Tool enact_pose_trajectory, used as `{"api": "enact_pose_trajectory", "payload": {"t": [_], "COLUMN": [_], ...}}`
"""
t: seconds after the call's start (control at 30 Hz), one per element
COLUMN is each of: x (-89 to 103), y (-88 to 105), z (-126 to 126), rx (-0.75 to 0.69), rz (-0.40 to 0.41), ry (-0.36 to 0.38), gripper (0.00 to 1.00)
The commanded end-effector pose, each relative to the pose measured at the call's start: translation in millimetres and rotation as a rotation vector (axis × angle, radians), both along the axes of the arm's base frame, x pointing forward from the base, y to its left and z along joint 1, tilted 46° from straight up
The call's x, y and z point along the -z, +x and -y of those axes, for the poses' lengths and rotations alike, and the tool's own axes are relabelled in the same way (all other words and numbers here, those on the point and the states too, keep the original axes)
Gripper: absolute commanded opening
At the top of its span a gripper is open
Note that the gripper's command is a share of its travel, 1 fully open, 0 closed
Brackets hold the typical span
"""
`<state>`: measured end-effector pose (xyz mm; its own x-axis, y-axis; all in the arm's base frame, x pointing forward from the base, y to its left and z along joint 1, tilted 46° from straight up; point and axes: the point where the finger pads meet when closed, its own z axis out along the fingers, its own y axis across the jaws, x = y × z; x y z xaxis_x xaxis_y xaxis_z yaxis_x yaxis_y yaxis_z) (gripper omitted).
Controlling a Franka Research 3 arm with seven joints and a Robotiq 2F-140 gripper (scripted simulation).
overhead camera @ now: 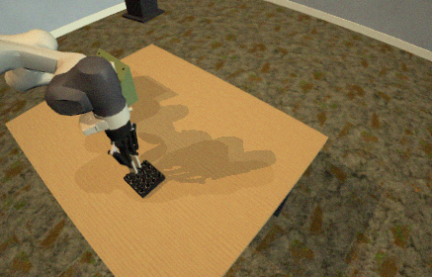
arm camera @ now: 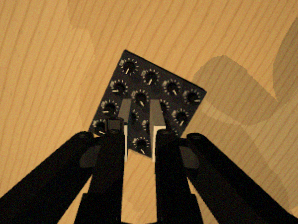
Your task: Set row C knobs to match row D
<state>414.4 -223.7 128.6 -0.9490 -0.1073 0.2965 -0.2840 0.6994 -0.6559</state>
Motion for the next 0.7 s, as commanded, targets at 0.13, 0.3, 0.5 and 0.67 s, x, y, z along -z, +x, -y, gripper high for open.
{"api": "enact_pose_trajectory", "payload": {"t": [0.13,0.3,0.5,0.67], "x": [-2.1,-2.7,-3.5,-4.1], "y": [-0.4,-0.3,-0.1,0.1], "z": [-1.0,-1.6,-2.3,-3.0], "rx": [-0.145,-0.194,-0.256,-0.309], "rz": [-0.156,-0.205,-0.268,-0.321], "ry": [0.038,0.048,0.061,0.071], "gripper": [0.12,0.12,0.12,0.12]}}
